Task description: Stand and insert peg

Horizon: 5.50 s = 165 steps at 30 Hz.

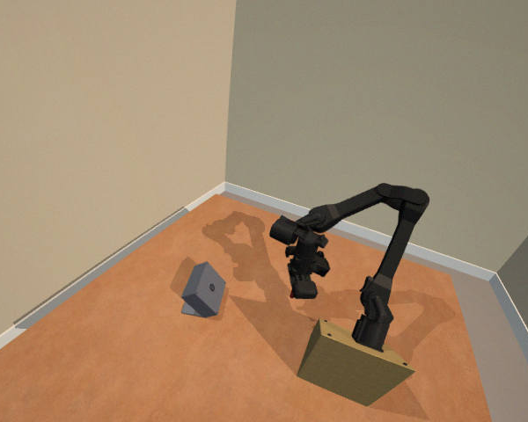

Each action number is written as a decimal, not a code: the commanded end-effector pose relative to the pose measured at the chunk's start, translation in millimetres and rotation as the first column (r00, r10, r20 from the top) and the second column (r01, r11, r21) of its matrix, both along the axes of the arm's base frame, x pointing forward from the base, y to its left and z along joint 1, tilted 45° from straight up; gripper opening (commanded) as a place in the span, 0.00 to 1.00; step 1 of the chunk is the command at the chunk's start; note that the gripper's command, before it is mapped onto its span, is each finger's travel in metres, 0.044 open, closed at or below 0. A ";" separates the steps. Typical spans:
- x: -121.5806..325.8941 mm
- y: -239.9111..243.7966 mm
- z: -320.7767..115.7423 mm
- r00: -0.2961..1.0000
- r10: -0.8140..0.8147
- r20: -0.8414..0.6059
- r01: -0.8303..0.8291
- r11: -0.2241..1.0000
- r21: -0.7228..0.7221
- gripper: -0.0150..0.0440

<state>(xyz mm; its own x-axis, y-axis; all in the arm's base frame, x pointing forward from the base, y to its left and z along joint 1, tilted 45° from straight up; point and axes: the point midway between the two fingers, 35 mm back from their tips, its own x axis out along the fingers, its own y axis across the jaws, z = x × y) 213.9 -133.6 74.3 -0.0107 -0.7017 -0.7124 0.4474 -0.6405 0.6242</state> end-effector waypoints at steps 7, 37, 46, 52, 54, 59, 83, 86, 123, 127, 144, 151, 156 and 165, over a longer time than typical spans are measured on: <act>0.9 14.4 11.6 1.000 0.001 0.012 -0.001 1.000 -0.003 0.25; 28.0 25.3 -16.8 0.977 0.006 0.214 -0.036 0.990 0.138 0.25; 36.9 28.8 -22.8 0.961 0.009 0.275 -0.059 0.983 0.174 0.25; 42.8 31.1 -26.1 0.949 0.012 0.316 -0.078 0.977 0.197 0.25; 44.8 31.9 -27.0 0.944 0.013 0.330 -0.084 0.975 0.204 0.25; 49.8 33.9 -29.2 0.931 0.016 0.363 -0.102 0.970 0.220 0.25; 72.8 43.7 -33.8 0.854 0.032 0.520 -0.205 0.939 0.278 0.25; 75.5 45.0 -33.7 0.842 0.035 0.539 -0.219 0.934 0.282 0.25; 104.8 55.6 -29.9 0.711 0.064 0.700 -0.365 0.885 0.290 0.25; 108.6 55.5 -30.9 0.705 0.066 0.706 -0.371 0.883 0.289 0.25; 124.2 54.8 -35.9 0.679 0.072 0.731 -0.397 0.873 0.283 0.25; 130.2 54.4 -38.3 0.667 0.075 0.741 -0.408 0.869 0.280 0.25; 134.2 54.1 -40.2 0.659 0.076 0.748 -0.416 0.866 0.278 0.25; 141.0 53.5 -43.7 0.645 0.080 0.760 -0.429 0.861 0.274 0.25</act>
